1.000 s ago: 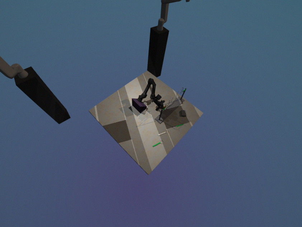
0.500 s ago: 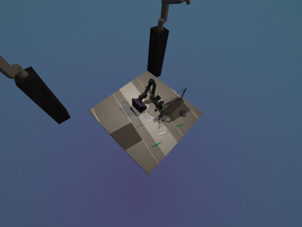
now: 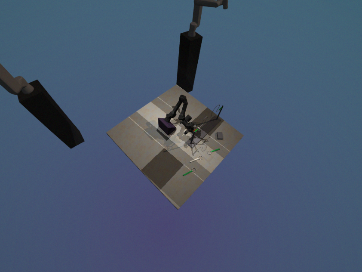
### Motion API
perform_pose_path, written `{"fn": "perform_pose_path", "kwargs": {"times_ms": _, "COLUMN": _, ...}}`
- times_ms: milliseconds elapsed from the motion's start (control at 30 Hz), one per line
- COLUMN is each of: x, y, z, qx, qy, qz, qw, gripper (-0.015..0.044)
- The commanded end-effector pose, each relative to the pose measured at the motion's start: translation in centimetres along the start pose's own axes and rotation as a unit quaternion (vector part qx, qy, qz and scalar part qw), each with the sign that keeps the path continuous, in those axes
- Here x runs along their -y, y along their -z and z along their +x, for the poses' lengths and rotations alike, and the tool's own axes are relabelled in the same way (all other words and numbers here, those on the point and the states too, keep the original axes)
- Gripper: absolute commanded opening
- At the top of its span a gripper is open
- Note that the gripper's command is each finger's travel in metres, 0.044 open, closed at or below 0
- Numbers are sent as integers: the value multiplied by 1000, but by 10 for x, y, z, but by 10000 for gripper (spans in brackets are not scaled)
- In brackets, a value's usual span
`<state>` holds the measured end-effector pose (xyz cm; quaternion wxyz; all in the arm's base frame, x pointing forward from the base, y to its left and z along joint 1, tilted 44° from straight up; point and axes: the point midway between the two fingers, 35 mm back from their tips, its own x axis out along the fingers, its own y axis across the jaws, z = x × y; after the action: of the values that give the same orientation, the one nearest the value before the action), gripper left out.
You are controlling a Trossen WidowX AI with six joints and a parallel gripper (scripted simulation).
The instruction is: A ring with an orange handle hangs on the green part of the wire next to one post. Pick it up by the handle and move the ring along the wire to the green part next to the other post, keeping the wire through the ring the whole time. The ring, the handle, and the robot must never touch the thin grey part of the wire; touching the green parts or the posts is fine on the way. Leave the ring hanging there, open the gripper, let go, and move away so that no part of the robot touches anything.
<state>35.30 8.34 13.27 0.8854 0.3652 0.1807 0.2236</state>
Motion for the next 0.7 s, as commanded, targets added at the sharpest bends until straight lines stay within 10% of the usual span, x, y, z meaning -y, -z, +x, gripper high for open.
{"fn": "perform_pose_path", "kwargs": {"times_ms": 0, "x": 5, "y": 1, "z": -1, "qx": -2, "qy": -1, "qz": -3, "qw": 1000, "gripper": -150}}
{"fn": "perform_pose_path", "kwargs": {"times_ms": 667, "x": 18, "y": 7, "z": 0, "qx": -1, "qy": -1, "qz": -3, "qw": 1000, "gripper": -150}}
